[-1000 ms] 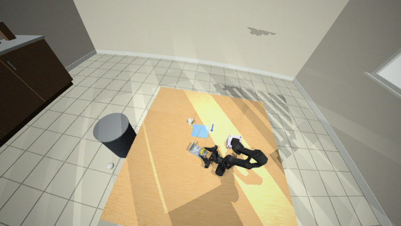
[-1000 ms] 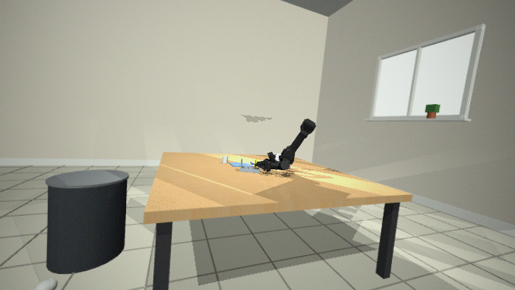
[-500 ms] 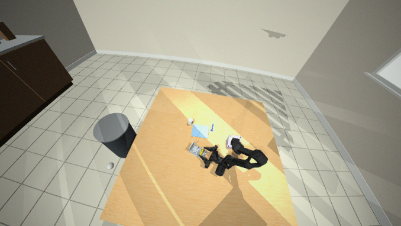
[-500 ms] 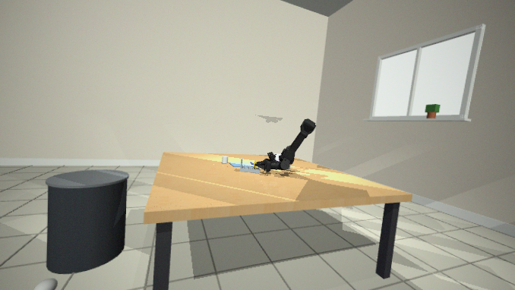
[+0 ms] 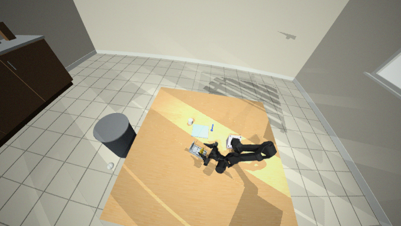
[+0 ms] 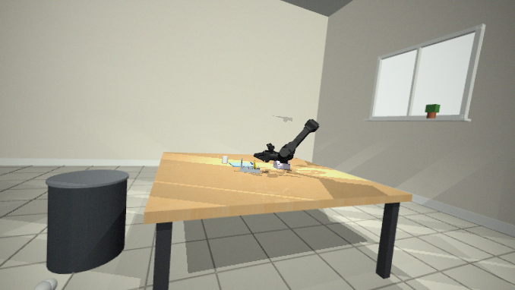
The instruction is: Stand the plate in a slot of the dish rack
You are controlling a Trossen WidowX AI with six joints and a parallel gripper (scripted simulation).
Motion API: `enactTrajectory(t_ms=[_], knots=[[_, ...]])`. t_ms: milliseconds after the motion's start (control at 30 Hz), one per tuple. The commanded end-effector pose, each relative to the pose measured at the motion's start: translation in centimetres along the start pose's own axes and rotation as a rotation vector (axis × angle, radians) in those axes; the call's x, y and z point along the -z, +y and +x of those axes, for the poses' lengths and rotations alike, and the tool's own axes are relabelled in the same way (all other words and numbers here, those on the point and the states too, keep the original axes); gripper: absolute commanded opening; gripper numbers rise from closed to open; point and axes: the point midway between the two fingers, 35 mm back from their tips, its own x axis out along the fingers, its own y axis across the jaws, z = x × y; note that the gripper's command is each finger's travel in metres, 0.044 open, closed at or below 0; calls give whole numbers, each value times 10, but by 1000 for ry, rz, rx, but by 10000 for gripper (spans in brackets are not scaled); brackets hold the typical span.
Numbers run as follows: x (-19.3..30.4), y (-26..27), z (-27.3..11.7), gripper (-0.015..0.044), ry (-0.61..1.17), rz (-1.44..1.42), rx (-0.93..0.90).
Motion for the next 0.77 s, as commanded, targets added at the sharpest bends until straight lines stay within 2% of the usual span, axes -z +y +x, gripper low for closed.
enactTrajectory(t_ms=[0, 100, 267, 733], knots=[[-35, 2, 0, 400, -12, -8, -11], [-57, 0, -3, 400, -25, -22, -22], [-58, -1, -2, 400, -20, -43, -12], [-61, -30, 26, 400, 176, -404, 209]])
